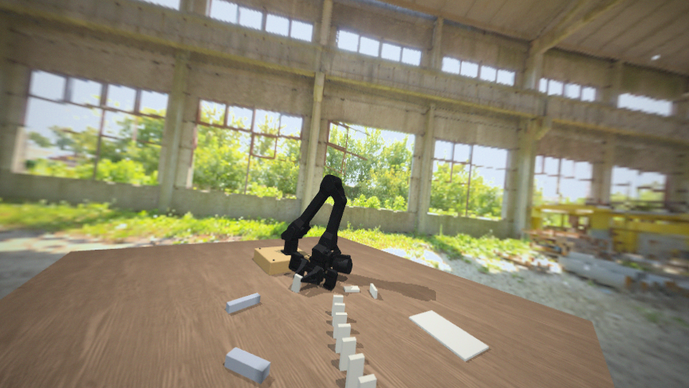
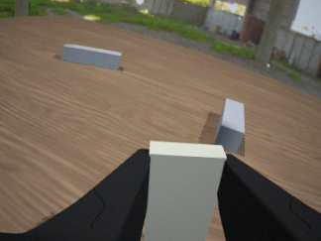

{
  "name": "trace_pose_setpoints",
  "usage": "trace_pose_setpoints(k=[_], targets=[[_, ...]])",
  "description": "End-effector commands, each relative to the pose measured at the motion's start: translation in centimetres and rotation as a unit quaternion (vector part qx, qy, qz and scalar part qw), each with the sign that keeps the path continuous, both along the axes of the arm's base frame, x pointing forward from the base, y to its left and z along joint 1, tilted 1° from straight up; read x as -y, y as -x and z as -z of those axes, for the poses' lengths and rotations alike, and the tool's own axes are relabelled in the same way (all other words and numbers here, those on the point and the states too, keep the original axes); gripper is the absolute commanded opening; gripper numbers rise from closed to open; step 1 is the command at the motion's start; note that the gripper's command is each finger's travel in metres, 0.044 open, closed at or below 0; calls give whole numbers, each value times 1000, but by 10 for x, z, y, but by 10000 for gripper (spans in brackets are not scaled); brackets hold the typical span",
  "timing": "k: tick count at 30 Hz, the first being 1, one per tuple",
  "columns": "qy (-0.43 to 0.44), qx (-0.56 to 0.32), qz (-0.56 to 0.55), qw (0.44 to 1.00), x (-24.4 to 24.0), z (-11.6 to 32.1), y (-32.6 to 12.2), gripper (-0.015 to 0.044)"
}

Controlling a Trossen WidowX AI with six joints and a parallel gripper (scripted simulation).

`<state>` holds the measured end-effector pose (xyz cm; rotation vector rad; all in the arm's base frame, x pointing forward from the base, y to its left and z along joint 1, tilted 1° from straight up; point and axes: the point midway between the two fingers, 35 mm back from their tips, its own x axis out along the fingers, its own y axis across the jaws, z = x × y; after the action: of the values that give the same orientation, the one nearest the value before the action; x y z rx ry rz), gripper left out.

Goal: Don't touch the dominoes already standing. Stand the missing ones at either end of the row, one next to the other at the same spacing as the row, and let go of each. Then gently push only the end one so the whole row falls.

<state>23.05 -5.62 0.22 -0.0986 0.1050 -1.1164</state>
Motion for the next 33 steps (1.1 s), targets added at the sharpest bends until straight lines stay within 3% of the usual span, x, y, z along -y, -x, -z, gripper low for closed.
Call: trace_pose_setpoints(k=[1,33], targets=[[4,-28,-2,1000,7,5,2,107],[-7,-5,-9,1000,1,3,-4,107]])
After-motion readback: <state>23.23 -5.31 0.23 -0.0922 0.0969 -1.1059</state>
